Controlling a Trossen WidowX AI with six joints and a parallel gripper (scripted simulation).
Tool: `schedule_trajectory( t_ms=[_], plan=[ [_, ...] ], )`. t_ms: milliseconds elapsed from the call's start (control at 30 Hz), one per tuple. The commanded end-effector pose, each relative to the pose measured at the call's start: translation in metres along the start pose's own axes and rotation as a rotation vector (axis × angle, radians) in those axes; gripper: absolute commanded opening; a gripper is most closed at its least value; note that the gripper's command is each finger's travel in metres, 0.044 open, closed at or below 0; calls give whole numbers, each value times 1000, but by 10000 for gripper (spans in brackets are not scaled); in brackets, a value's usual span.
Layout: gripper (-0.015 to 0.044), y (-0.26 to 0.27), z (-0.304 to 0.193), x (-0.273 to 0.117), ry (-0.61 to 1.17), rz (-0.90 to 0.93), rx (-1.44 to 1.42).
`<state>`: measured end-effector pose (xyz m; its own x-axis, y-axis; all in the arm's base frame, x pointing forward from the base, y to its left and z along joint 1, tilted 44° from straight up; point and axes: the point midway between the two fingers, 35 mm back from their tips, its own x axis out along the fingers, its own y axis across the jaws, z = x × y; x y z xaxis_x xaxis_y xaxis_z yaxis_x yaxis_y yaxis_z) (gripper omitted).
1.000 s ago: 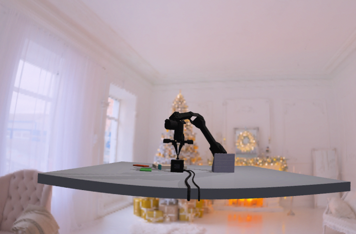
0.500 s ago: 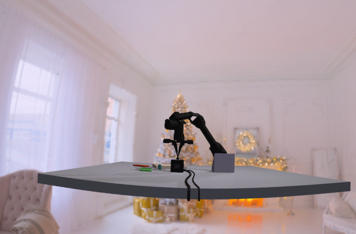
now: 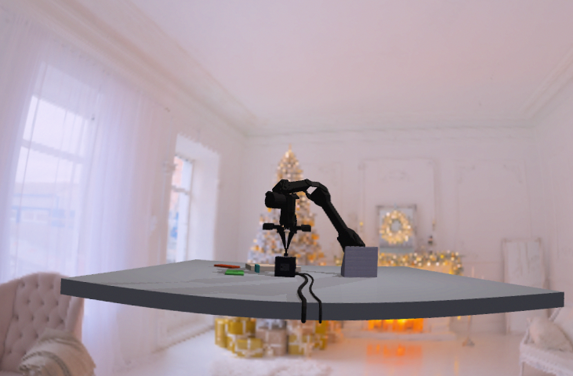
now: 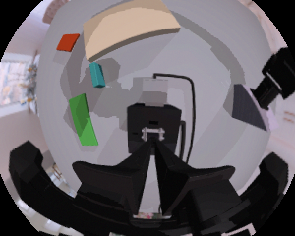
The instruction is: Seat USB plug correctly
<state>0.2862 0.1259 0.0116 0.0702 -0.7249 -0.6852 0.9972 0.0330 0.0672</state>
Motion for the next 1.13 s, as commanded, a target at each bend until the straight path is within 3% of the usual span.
schedule_trajectory(
  t_ms=[0, 133, 1100],
  plan=[
    [0, 1, 2, 3, -5, -4, 2],
    [95, 0, 0, 0, 0, 0, 0],
    [95, 0, 0, -11, 0, 1, 0]
  ],
)
